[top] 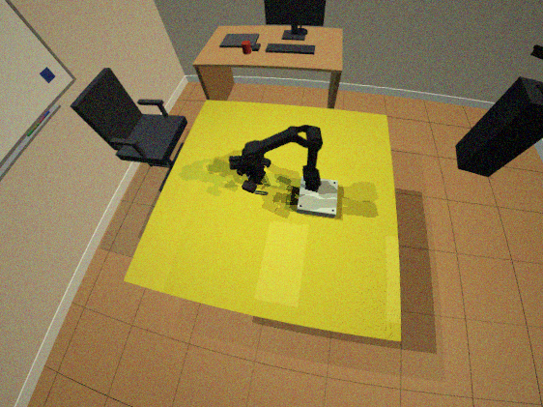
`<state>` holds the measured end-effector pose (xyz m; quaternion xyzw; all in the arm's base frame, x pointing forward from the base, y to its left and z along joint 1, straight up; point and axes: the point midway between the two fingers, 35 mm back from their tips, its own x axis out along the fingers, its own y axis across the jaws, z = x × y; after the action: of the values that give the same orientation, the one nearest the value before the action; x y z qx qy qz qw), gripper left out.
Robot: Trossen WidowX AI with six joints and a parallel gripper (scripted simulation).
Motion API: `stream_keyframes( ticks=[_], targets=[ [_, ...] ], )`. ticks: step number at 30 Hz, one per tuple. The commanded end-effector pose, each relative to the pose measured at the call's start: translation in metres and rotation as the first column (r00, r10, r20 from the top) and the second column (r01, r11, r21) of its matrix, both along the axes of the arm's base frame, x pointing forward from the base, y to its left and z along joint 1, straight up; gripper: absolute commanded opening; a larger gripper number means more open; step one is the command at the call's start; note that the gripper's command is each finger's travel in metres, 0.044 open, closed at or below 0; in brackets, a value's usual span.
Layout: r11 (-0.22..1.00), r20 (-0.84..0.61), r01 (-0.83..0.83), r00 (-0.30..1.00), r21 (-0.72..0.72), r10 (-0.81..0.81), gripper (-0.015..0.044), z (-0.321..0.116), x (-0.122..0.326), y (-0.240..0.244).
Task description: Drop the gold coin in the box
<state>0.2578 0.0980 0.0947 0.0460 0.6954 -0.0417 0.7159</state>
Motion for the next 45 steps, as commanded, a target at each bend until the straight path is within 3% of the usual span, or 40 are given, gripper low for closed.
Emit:
stream_keyframes(
  ticks=[1, 19, 45],
  targets=[
    [0.992, -0.002, 0.129, 0.992, 0.007, -0.129, 0.0000, 0.001, 0.000, 0.000],
    [0.751, -0.012, 0.660, 0.751, 0.020, -0.660, 0.0000, 0.001, 0.001, -0.002],
    [0.746, -0.008, 0.665, 0.747, 0.020, -0.665, 0.0000, 0.004, 0.038, -0.032]
  ],
)
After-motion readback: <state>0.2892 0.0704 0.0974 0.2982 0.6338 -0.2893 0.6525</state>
